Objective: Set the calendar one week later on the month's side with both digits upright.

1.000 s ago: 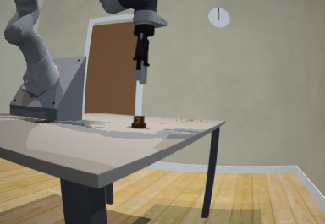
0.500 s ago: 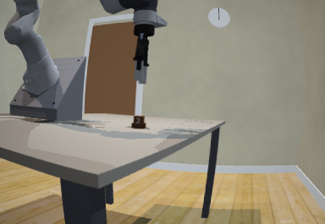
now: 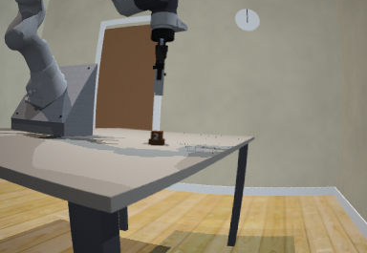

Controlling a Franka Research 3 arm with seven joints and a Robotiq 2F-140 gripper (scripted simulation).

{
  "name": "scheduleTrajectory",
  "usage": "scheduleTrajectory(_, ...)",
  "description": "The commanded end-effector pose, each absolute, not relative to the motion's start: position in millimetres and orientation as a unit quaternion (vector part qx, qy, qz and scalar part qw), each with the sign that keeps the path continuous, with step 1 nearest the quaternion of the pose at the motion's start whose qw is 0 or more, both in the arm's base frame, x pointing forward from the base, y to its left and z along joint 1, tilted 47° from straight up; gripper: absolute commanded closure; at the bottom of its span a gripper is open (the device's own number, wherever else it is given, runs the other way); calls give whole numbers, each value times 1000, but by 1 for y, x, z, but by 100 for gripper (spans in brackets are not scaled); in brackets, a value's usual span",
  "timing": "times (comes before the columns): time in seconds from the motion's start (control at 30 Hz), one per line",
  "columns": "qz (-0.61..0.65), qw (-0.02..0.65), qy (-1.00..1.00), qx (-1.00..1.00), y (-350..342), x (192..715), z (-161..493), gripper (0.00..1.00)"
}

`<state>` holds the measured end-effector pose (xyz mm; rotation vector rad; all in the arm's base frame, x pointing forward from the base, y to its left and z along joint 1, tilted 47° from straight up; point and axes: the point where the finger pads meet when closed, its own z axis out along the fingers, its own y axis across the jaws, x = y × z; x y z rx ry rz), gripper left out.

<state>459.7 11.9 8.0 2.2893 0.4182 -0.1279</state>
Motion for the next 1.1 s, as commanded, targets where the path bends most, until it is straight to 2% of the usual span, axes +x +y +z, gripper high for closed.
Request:
scheduleTrajectory(0.0,-87,389,242,885,9,459,6,0)
scheduleTrajectory(1.07,-183,355,457,795,1,460,0,0)
